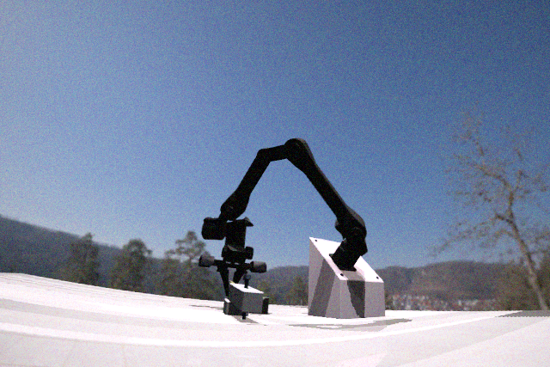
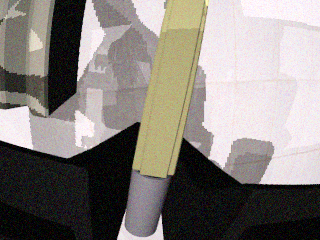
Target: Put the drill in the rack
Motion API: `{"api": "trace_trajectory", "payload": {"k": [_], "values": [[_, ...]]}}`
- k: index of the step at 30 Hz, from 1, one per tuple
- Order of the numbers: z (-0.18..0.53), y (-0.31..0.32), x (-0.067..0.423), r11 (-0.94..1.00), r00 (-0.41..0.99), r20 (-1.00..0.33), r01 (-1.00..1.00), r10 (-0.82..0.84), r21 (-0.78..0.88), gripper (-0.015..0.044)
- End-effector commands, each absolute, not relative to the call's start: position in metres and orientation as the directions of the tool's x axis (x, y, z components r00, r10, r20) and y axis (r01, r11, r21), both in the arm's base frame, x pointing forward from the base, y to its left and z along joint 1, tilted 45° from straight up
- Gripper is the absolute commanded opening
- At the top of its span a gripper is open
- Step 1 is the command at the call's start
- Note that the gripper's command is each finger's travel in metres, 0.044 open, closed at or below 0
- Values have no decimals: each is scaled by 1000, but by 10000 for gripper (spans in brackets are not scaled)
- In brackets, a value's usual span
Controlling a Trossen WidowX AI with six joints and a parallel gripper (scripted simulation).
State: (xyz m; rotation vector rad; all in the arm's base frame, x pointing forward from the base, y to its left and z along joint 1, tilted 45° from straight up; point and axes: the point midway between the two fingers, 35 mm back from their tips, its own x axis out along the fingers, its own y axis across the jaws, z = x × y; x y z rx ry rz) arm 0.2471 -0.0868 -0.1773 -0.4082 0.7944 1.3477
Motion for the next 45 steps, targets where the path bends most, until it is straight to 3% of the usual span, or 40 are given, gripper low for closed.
{"api": "trace_trajectory", "payload": {"k": [1, 45], "values": [[-175, -89, 247, 205, 23, -714, -964, 700, 170, 0], [-164, -96, 246, 205, 22, -714, -964, 700, 171, 0]]}}
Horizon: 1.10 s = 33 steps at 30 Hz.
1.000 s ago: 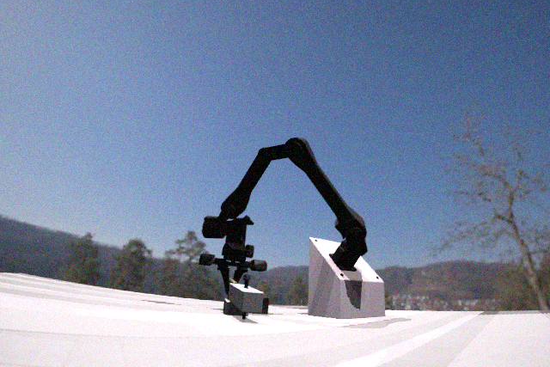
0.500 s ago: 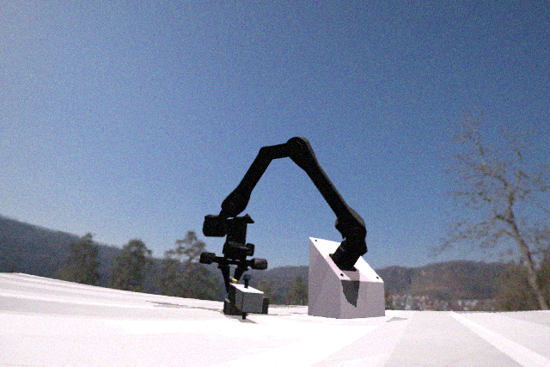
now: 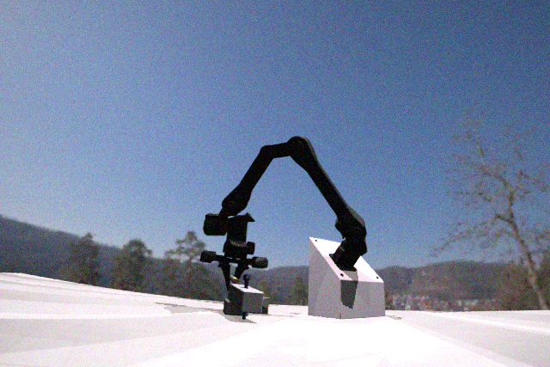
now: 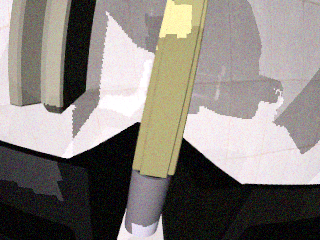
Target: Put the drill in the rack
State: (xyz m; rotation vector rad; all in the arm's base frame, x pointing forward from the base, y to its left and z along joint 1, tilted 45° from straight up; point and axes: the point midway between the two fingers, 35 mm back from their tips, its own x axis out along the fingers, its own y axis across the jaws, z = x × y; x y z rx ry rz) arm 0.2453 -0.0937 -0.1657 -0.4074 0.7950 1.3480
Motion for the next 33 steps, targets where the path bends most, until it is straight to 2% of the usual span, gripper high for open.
{"api": "trace_trajectory", "payload": {"k": [1, 33], "values": [[-164, -96, 246, 205, 22, -714, -964, 700, 171, 0], [-157, -102, 245, 205, 22, -714, -964, 699, 171, 0]]}}
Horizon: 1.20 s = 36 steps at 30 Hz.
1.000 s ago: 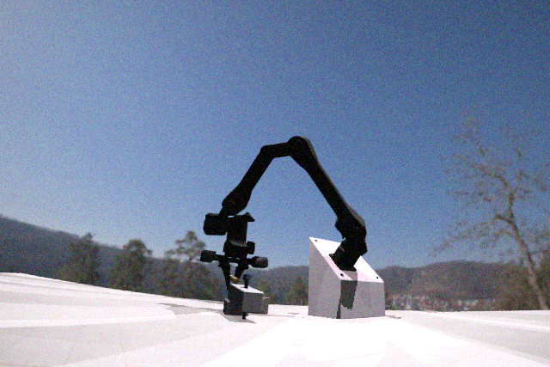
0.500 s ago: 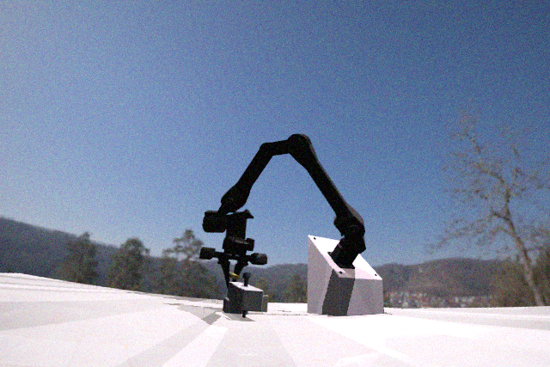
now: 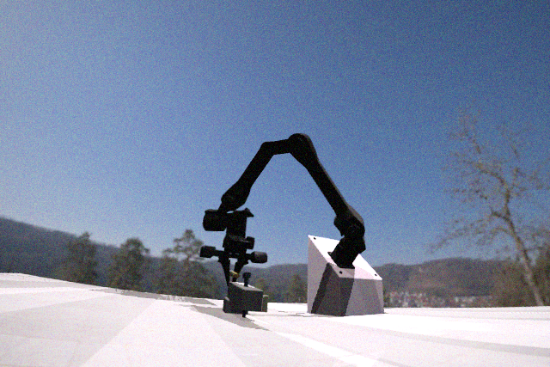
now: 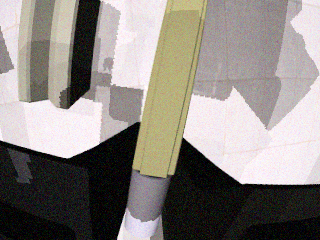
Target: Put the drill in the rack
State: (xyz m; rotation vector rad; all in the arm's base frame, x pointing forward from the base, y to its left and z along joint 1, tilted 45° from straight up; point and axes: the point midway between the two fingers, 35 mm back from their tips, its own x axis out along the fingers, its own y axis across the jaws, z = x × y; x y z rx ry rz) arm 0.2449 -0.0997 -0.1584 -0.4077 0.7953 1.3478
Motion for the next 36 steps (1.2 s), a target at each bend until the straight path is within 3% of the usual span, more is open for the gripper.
{"api": "trace_trajectory", "payload": {"k": [1, 36], "values": [[-157, -103, 245, 205, 22, -714, -964, 699, 171, 0], [-152, -110, 246, 205, 22, -715, -964, 699, 171, 0]]}}
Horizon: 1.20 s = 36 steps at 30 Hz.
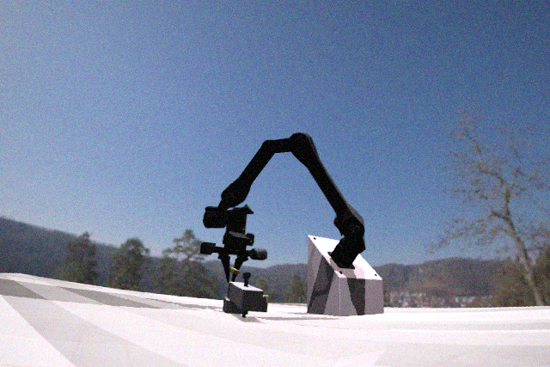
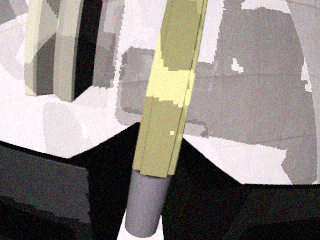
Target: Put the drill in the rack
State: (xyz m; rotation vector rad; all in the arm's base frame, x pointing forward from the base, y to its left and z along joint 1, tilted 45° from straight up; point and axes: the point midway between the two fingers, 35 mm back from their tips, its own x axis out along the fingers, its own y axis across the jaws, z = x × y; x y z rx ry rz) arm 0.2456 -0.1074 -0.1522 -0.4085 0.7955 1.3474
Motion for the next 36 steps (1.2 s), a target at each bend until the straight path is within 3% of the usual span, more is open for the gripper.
{"api": "trace_trajectory", "payload": {"k": [1, 36], "values": [[-152, -110, 245, 205, 22, -715, -964, 699, 171, 0], [-159, -95, 186, 205, 20, -715, -963, 699, 173, 0]]}}
